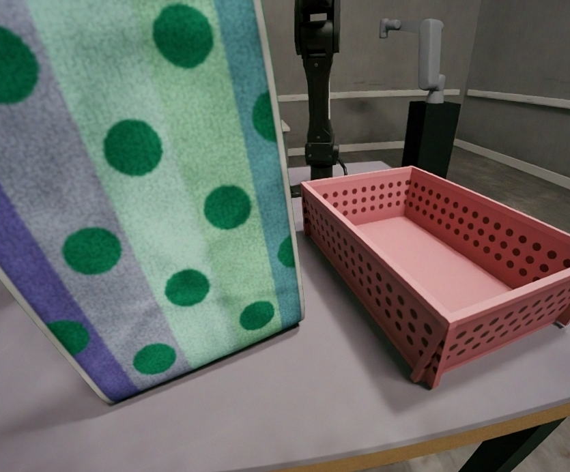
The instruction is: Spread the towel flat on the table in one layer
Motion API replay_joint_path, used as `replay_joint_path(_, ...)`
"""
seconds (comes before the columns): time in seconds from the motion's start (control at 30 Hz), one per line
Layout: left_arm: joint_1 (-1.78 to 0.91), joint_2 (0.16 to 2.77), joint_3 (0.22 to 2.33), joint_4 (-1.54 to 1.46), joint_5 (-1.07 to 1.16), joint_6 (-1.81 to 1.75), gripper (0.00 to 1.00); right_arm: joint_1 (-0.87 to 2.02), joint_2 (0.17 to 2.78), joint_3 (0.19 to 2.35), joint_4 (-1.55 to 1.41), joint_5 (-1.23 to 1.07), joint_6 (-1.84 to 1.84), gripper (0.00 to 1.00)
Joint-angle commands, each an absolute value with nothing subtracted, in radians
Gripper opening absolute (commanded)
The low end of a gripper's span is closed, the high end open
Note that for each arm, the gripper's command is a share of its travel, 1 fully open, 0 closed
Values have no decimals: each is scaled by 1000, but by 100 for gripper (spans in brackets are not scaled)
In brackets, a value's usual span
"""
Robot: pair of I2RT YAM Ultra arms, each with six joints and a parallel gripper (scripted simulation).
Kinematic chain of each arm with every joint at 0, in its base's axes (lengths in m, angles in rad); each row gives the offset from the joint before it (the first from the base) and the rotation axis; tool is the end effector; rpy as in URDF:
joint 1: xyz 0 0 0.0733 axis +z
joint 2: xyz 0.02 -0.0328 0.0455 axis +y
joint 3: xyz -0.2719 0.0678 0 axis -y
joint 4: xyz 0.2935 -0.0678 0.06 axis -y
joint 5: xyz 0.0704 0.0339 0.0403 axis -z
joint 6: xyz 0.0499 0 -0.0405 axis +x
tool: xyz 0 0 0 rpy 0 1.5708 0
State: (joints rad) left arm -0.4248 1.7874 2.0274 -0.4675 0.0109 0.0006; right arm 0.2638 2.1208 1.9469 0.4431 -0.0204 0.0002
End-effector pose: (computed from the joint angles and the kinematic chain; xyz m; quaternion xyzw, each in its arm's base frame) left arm 0.4252 -0.1917 0.4851 0.1686 0.7644 -0.1352 0.6074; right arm 0.5571 0.1527 0.3907 -0.0877 0.5995 0.1108 0.7878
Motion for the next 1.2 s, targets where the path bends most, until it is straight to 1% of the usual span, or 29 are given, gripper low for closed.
replay_joint_path(0.0,-430,1746,2011,-507,-11,-3,0,277,2075,1938,421,5,1,0)
replay_joint_path(0.03,-430,1746,2011,-507,-11,-3,0,277,2075,1938,421,5,1,0)
replay_joint_path(0.07,-412,1700,1994,-572,-13,-4,0,286,2012,1911,312,4,-1,0)
replay_joint_path(0.13,-411,1695,1988,-571,-13,-4,0,277,2005,1950,298,6,1,0)
replay_joint_path(0.17,-409,1671,1981,-608,-13,-5,0,292,1975,1952,222,3,1,0)
replay_joint_path(0.6,-407,1691,1970,-637,-12,-5,0,273,1973,1951,137,6,0,0)
replay_joint_path(0.63,-410,1669,1970,-661,-12,-5,0,274,1948,1969,55,6,-1,0)
replay_joint_path(0.7,-410,1668,1969,-661,-12,-5,0,274,1949,1973,48,6,-1,0)
replay_joint_path(0.73,-437,1663,1968,-695,-11,-4,0,273,1931,1985,-46,5,-1,0)
replay_joint_path(1.0,-459,1650,1959,-779,-10,-4,0,273,1889,1979,-200,6,-2,0)
replay_joint_path(1.03,-472,1643,1952,-822,-10,-3,0,272,1868,1971,-273,6,-3,0)
replay_joint_path(1.17,-473,1640,1946,-820,-10,-5,0,272,1867,1975,-284,6,-3,0)
